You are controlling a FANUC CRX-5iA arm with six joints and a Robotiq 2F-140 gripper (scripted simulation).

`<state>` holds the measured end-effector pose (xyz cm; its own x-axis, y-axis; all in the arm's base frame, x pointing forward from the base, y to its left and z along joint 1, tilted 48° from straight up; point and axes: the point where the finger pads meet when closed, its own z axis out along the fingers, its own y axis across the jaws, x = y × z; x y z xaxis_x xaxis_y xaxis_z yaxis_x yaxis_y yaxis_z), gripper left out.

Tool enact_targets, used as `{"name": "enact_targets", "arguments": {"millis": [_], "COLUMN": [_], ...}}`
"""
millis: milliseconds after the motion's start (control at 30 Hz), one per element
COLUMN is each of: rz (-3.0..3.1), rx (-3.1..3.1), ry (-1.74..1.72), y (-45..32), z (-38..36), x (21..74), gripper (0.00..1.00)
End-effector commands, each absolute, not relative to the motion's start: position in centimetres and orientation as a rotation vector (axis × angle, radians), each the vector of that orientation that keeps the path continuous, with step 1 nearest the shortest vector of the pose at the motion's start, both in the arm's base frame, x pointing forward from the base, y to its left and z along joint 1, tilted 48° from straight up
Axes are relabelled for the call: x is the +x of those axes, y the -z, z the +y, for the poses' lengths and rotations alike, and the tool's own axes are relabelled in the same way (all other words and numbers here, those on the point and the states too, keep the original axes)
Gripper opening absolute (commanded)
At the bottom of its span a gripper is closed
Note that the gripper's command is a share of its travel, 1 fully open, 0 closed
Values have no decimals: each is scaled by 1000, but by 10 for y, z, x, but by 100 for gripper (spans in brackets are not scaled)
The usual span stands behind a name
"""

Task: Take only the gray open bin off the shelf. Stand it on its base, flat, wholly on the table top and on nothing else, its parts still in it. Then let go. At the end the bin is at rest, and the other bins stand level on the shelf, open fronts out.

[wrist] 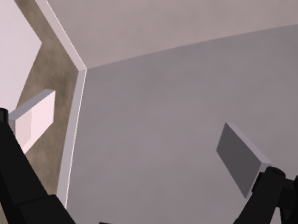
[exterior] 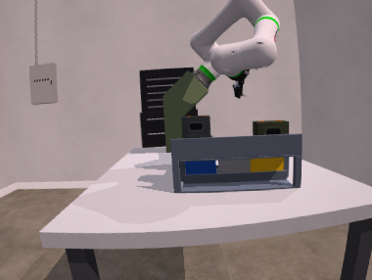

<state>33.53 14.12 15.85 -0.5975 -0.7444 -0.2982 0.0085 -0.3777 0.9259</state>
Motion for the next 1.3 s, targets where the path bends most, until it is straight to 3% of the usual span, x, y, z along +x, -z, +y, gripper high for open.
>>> {"name": "enact_targets", "arguments": {"millis": [0, 300, 700, 867, 1267], "rz": [-1351, -1595, -1595, -1839, -1839], "rx": [1006, 1204, 1204, 1405, 1405], "ry": [2019, 1974, 1974, 1895, 1895], "y": [-158, -123, -123, -88, -88], "z": [141, 143, 143, 144, 144], "x": [335, 371, 371, 406, 406], "gripper": [100, 100, 100, 100, 100]}}
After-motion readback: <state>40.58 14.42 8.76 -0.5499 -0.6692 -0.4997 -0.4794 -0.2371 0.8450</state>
